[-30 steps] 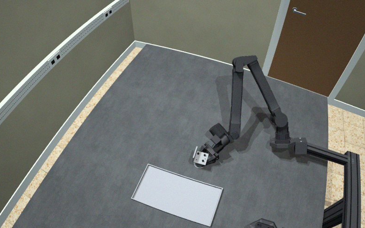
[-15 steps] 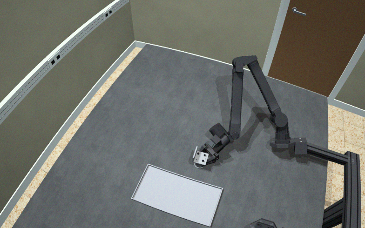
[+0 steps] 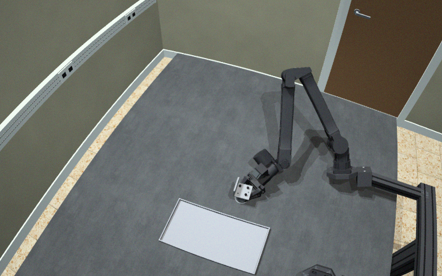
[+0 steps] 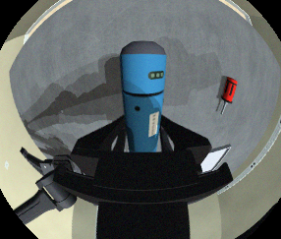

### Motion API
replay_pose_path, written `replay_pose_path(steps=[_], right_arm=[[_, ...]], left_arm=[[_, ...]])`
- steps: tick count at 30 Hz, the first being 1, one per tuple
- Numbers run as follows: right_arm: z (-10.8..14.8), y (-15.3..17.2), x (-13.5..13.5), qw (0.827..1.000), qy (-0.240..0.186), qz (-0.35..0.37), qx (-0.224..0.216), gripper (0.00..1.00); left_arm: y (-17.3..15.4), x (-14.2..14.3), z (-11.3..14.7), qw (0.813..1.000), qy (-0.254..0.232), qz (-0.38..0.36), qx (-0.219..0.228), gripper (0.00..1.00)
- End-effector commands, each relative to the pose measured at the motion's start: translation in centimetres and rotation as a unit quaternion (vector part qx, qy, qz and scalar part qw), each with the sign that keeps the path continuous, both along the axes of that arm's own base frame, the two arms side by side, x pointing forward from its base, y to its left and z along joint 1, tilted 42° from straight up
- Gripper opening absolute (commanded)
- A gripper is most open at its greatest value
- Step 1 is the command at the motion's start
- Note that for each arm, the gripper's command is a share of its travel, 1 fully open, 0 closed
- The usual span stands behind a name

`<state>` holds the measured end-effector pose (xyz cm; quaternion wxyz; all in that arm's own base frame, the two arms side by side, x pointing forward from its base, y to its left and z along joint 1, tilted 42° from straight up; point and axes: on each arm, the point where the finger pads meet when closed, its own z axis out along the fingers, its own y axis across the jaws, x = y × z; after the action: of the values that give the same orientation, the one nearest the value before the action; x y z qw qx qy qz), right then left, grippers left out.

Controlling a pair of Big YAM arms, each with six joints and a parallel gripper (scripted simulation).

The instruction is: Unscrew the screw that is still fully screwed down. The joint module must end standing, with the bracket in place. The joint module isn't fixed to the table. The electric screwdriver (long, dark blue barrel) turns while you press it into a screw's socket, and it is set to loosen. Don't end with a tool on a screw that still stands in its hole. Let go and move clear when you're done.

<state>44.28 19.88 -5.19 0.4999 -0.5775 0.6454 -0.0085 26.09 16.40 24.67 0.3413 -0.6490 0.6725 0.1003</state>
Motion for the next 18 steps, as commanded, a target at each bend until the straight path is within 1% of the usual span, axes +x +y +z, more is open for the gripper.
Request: replay_pose_path(steps=[1,8,9,10,14,15,18], right_arm=[[0.4,0.3,0.2,1.000,-0.006,0.001,0.004,0.59],[0.4,0.3,0.2,1.000,-0.006,0.001,0.004,0.59],[0.4,0.3,0.2,1.000,-0.006,0.001,0.004,0.59],[0.4,0.3,0.2,1.000,-0.006,0.001,0.004,0.59],[0.4,0.3,0.2,1.000,-0.006,0.001,0.004,0.59],[0.4,0.3,0.2,1.000,-0.006,0.001,0.004,0.59],[0.4,0.3,0.2,1.000,-0.006,0.001,0.004,0.59]], left_arm=[[0.8,0.4,-0.6,1.000,0.004,-0.001,0.002,0.42],[1.6,0.8,-1.6,1.000,0.003,-0.001,0.003,0.42],[1.7,0.9,-1.5,1.000,-0.001,-0.001,0.004,0.42],[1.8,1.1,0.1,1.000,-0.019,-0.001,0.011,0.42],[1.7,1.2,0.4,1.000,-0.023,-0.003,0.013,0.42],[1.9,1.1,-1.7,1.000,0.001,-0.001,0.004,0.42],[2.2,1.1,-2.5,1.000,0.004,-0.001,0.002,0.42]])
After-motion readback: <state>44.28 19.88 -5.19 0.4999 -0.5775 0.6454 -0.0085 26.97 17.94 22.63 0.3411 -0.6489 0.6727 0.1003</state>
